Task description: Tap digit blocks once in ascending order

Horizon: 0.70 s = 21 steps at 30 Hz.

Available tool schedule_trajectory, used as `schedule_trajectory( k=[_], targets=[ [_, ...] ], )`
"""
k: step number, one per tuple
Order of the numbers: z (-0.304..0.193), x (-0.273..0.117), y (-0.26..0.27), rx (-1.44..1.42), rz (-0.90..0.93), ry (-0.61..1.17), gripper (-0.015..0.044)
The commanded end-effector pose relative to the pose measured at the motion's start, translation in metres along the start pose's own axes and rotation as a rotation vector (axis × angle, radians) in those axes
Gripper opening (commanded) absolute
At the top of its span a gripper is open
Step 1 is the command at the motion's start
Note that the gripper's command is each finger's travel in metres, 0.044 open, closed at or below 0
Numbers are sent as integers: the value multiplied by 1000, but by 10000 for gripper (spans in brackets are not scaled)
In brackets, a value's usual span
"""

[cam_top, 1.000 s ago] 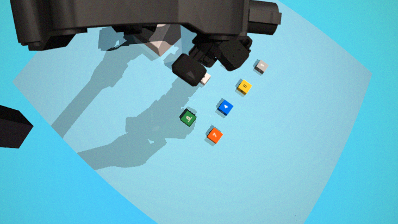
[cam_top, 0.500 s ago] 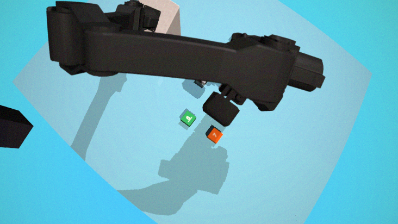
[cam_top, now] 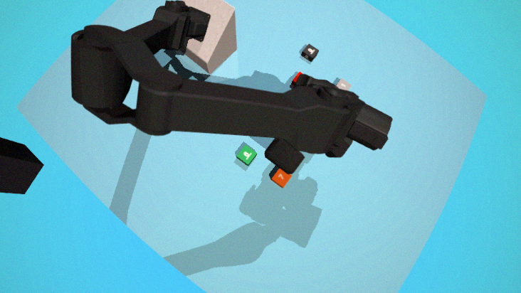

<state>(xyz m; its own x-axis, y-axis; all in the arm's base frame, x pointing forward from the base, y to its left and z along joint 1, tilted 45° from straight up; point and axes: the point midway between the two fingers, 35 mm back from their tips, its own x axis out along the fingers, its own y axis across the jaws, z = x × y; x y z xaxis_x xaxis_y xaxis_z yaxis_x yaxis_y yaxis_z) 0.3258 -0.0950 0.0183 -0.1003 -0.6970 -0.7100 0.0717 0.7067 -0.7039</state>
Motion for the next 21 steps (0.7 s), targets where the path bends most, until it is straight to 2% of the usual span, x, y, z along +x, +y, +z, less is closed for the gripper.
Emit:
schedule_trajectory(
  k=[1,14,21],
  targets=[
    [-1,8,-1,-8,-6,3,20],
    [-2,28,-1,-7,-8,3,20],
    [-1,24,-1,-2,-3,1,20]
  ],
)
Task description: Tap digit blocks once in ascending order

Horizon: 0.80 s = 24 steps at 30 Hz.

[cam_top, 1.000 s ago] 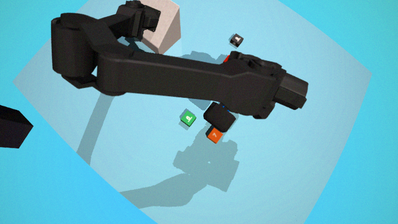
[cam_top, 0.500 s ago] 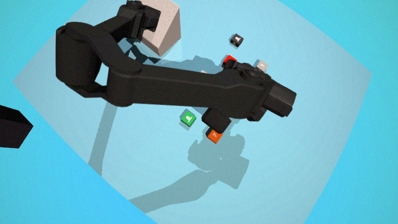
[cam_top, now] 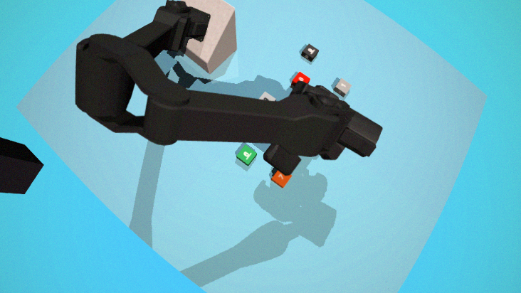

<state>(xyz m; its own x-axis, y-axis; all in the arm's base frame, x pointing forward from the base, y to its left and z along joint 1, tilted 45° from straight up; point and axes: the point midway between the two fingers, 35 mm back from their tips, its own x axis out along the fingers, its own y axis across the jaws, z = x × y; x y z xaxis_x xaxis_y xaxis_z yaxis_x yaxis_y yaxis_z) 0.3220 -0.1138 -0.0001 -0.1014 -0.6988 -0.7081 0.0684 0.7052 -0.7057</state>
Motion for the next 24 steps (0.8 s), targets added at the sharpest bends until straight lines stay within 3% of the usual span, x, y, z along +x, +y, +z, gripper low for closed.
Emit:
schedule_trajectory(
  k=[1,8,14,19,24],
  targets=[
    [0,-9,0,-1,-1,1,20],
    [0,-30,0,-5,-3,2,20],
    [0,-106,1,-5,0,3,20],
    [-1,-109,-1,-5,0,3,20],
    [-32,-110,-50,-7,0,4,20]
  ],
)
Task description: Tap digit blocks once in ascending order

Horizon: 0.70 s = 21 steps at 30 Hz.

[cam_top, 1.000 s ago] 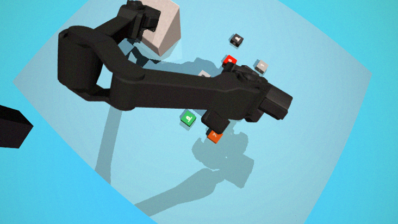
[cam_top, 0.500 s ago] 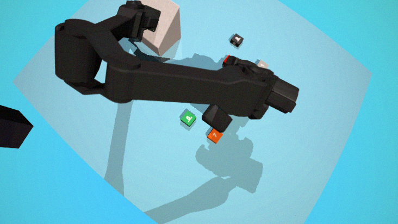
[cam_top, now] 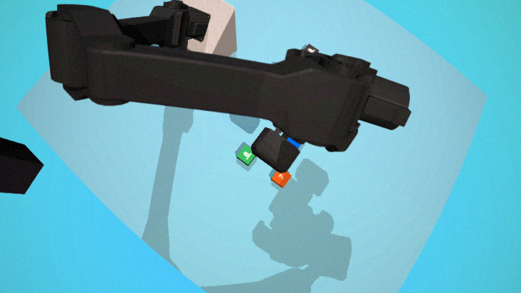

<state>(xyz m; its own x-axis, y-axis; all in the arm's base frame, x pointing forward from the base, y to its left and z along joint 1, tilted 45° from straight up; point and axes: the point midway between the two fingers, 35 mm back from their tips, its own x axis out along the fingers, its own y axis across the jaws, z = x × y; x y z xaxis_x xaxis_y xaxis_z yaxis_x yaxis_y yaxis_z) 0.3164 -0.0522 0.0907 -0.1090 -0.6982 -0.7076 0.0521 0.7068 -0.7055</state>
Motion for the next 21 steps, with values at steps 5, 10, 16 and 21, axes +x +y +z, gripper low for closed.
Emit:
schedule_trajectory(
  k=[5,10,16,21],
  targets=[
    [-57,-1,-68,8,-4,-2,20],
    [-58,-1,-69,8,-4,-2,20],
    [-57,69,-70,9,-5,-3,20],
    [-58,79,-71,9,-8,-2,20]
  ],
)
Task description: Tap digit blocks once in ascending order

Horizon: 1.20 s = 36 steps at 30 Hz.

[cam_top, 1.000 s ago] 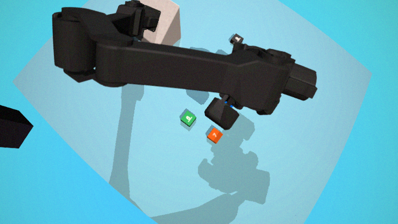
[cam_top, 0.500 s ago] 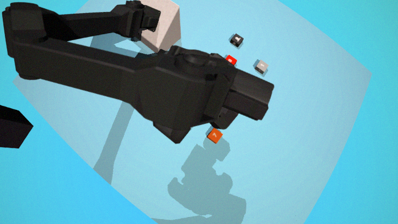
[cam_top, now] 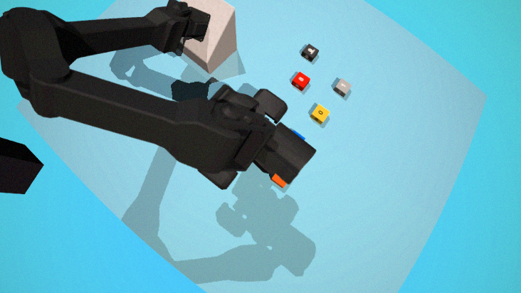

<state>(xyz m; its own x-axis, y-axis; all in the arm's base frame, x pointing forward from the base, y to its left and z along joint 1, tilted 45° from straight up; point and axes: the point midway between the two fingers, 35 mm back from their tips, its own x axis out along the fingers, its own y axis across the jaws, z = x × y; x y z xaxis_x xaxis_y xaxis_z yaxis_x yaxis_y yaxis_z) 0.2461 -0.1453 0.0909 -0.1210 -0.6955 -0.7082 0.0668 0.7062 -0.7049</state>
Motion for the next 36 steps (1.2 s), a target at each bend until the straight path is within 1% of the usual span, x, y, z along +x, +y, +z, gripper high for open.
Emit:
schedule_trajectory(
  k=[1,20,26,30,34,36],
  targets=[
    [1,7,-1,-5,-9,-15,20],
    [1,36,-1,-5,-10,-15,20],
    [1,37,-1,-5,-11,-15,20],
    [1,9,-1,-5,-9,-15,20],
    [1,7,-1,-5,-9,-15,20],
    [2,-4,0,-6,-6,-15,20]
  ],
)
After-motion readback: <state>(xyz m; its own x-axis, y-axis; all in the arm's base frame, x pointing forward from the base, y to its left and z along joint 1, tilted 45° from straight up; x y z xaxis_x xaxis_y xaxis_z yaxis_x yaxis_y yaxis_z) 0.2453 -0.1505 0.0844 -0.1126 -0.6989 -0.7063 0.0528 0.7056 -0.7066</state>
